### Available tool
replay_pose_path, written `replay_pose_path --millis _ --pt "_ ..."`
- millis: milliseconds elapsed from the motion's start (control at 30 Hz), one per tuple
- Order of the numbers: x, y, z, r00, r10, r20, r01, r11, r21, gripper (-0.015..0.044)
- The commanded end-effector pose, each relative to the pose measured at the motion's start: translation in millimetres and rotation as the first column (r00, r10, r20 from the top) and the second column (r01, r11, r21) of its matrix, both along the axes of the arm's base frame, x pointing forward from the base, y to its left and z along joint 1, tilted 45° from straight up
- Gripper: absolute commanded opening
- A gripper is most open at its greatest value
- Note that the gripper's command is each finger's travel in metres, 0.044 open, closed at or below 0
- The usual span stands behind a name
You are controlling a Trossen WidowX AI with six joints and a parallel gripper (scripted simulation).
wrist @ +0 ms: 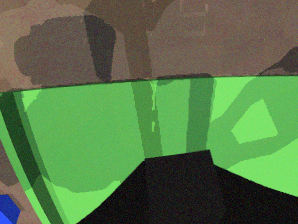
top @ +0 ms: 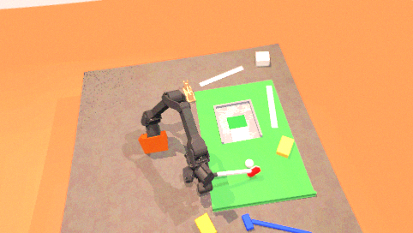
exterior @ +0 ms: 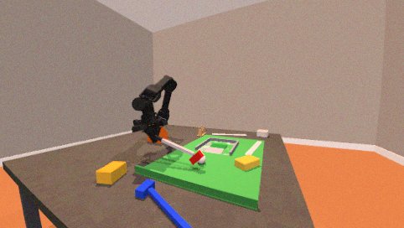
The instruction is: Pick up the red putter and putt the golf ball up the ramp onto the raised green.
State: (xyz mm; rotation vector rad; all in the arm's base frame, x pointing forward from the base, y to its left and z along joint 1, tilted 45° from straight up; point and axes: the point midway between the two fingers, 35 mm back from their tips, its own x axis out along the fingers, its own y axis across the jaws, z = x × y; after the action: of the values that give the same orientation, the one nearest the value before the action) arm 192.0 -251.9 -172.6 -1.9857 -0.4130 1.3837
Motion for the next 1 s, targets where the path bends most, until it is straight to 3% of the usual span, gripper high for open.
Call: replay_pose_path --millis 0,967 --pt "1.7 6.7 -5.7 1.0 -0.009 0.004 0.009 1.0 0.011 0.0" --pt "1.1 -0.3 -26.1 1.0 -0.005 0.003 0.005 1.0 0.006 0.0"
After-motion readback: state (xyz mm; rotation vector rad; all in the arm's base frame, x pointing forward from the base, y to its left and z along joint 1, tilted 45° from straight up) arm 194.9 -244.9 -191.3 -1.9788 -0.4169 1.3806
